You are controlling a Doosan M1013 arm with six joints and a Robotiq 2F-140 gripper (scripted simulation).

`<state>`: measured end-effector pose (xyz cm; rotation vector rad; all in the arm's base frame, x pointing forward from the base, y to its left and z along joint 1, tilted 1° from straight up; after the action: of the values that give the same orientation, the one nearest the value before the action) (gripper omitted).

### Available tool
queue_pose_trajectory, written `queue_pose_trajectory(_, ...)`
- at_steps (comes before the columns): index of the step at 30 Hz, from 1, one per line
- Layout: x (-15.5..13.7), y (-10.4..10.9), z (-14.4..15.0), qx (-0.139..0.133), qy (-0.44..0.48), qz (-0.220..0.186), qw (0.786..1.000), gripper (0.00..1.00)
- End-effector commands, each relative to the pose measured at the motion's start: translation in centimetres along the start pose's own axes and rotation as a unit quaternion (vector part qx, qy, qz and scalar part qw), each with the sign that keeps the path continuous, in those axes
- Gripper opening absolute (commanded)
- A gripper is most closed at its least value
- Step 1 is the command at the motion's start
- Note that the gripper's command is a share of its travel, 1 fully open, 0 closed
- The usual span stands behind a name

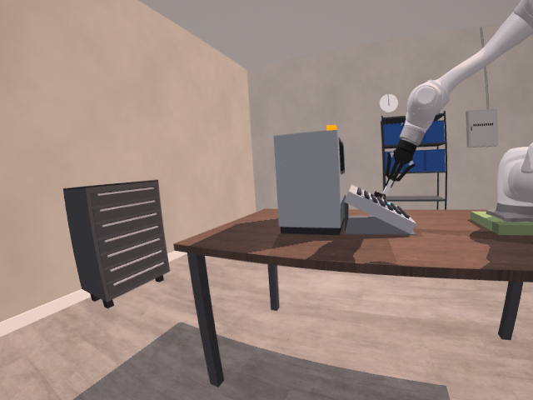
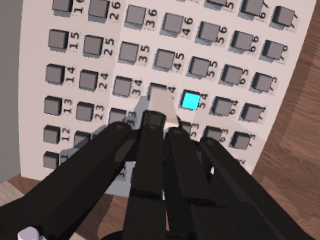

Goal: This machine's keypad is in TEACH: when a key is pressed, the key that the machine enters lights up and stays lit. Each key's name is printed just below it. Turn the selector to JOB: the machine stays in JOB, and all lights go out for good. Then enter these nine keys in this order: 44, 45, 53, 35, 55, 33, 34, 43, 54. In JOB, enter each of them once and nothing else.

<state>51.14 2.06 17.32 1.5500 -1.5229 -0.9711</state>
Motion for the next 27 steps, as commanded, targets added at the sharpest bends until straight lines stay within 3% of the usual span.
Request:
queue_pose_trajectory(1,0.1,0.0,0.0,0.0,0.006,0.0,1.0,0.0)
queue_pose_trajectory(8,2.1,0.3,-0.2,0.0,0.104,0.0,0.995,0.0)
queue_pose_trajectory(13,5.1,0.6,-0.4,0.0,0.249,0.0,0.969,0.0)
queue_pose_trajectory(15,5.1,0.6,-0.4,0.0,0.249,0.0,0.969,0.0)
queue_pose_trajectory(22,10.3,1.2,-0.8,0.0,0.451,0.0,0.892,0.0)
queue_pose_trajectory(27,13.6,1.6,-1.0,0.0,0.564,0.0,0.826,0.0)
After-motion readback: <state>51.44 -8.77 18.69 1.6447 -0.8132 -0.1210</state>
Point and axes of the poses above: the point where the finger pads meet when closed, its own y axis back along the fingers, its own z axis across the jaws, x = y × z, the point moved 5 cm from there along y, back along the fingers, and after that the axes turned 3 degrees about -y, right-handed, at the moved point
